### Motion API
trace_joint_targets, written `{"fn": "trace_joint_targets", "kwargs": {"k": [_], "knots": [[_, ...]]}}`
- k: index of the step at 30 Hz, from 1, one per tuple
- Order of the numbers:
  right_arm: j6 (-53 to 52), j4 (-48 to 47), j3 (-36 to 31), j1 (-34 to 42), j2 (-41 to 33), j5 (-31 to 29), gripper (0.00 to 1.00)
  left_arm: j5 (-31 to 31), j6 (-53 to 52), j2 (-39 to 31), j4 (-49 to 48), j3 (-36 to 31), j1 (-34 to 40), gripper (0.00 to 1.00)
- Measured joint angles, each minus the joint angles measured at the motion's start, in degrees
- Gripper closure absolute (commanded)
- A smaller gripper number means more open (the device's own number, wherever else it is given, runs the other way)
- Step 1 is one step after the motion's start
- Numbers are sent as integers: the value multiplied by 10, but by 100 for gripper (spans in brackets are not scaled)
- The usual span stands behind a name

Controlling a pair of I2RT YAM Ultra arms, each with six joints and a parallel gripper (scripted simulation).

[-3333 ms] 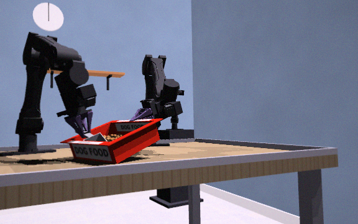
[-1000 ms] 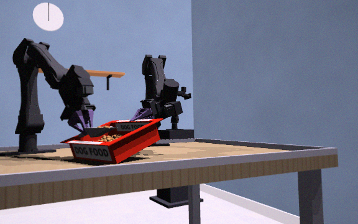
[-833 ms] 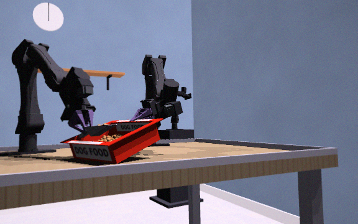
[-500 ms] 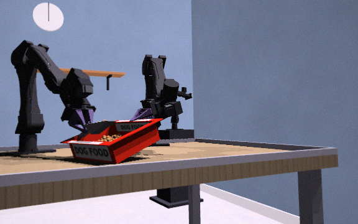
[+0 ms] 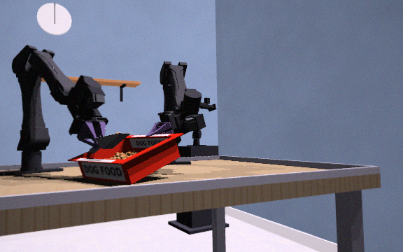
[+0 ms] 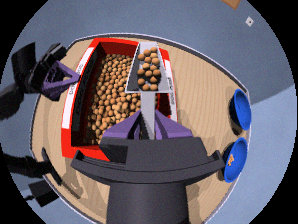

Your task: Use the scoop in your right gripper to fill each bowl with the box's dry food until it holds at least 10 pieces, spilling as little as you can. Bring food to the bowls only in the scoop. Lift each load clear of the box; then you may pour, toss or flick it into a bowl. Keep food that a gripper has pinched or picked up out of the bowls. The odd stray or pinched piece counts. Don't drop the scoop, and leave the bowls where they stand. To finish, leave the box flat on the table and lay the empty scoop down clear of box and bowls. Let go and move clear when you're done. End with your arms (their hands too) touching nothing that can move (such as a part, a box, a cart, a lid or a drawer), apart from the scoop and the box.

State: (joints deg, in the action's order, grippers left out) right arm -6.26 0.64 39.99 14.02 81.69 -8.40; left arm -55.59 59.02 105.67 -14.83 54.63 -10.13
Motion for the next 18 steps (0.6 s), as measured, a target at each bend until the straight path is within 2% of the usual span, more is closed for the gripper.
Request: {"fn": "trace_joint_targets", "kwargs": {"k": [6, 18], "knots": [[-3, 76, 43, -1, -26, 4, 100, 0, 0, 0, 0, 0, 0, 100], [-2, 72, 46, -4, -31, 5, 100, 0, 0, 0, 0, 0, 0, 100]]}}
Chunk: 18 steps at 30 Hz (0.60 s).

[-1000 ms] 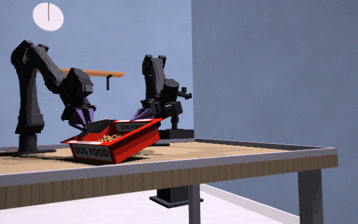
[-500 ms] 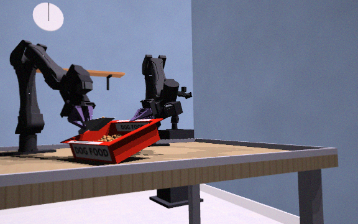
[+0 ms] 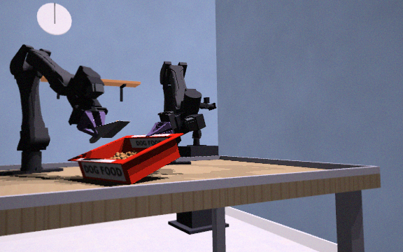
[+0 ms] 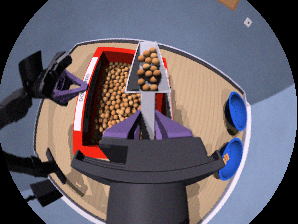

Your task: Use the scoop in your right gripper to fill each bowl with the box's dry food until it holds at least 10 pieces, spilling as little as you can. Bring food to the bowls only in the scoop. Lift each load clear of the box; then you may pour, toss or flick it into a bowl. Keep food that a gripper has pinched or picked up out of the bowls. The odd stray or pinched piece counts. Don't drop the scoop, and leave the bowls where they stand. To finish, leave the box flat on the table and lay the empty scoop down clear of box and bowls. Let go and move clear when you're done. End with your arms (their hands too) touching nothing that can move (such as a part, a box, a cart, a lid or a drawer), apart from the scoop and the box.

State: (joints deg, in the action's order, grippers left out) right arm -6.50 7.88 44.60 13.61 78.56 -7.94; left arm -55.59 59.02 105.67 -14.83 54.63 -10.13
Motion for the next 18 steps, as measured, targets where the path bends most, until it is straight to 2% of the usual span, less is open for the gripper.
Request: {"fn": "trace_joint_targets", "kwargs": {"k": [18], "knots": [[25, 74, 9, -135, 1, 35, 100, 0, 0, 0, 0, 0, 0, 100]]}}
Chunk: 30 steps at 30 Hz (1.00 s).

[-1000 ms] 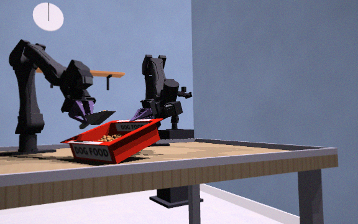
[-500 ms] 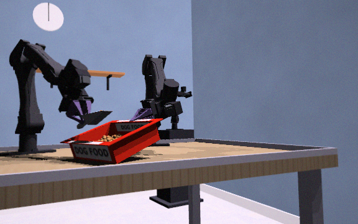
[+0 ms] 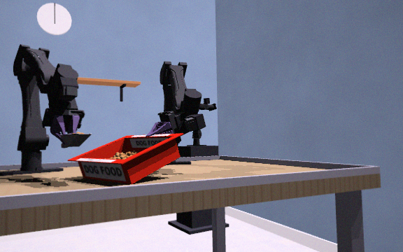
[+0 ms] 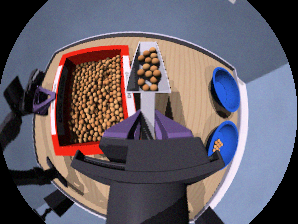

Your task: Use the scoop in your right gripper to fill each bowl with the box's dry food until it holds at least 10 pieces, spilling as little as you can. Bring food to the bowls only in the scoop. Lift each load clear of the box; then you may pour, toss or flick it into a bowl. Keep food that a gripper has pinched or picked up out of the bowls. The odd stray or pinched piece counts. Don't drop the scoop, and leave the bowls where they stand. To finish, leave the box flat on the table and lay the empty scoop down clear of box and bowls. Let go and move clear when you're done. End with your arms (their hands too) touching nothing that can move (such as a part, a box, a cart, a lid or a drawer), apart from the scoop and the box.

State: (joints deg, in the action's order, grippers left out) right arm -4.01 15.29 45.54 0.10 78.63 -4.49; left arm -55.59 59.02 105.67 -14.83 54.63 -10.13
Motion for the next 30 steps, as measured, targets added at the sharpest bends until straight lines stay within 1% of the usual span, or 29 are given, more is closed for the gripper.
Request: {"fn": "trace_joint_targets", "kwargs": {"k": [8, 11, 25, 30], "knots": [[9, 7, -3, -77, -7, 8, 100, 0, 0, 0, 0, 0, 0, 100], [12, 15, -8, -92, -8, 11, 100, 0, 0, 0, 0, 0, 0, 100], [28, 0, -15, -224, -4, 24, 100, 0, 0, 0, 0, 0, 0, 100], [33, -1, -18, -253, 1, 30, 100, 0, 0, 0, 0, 0, 0, 100]]}}
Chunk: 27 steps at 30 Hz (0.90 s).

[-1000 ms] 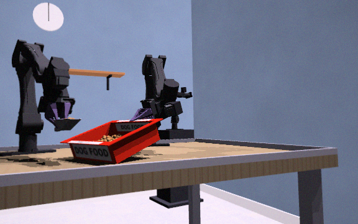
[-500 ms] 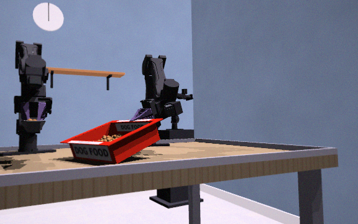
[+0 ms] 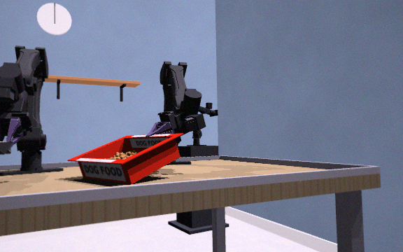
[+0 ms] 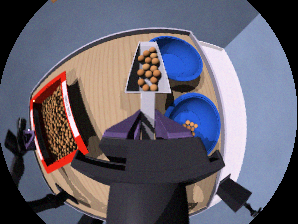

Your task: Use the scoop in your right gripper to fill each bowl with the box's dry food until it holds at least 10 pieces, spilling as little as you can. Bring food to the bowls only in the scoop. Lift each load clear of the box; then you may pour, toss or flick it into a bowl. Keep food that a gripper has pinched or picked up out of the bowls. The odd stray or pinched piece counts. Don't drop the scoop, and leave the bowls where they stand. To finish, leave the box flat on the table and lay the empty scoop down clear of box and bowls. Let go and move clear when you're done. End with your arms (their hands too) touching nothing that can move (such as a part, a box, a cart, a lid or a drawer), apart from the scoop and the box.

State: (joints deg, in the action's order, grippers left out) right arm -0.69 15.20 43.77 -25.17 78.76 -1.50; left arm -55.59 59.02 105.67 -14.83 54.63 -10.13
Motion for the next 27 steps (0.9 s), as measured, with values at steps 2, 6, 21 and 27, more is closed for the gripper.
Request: {"fn": "trace_joint_targets", "kwargs": {"k": [2, 6, 21, 27], "knots": [[2, -3, 1, -19, 2, 2, 100, 0, 0, 0, 0, 0, 0, 100], [7, -11, 2, -60, 10, 4, 100, 0, 0, 0, 0, 0, 0, 100], [9, 0, 23, -86, 28, 9, 100, 0, 0, 0, 0, 0, 0, 100], [9, 37, 58, -86, 39, 9, 100, 0, 0, 0, 0, 0, 0, 100]]}}
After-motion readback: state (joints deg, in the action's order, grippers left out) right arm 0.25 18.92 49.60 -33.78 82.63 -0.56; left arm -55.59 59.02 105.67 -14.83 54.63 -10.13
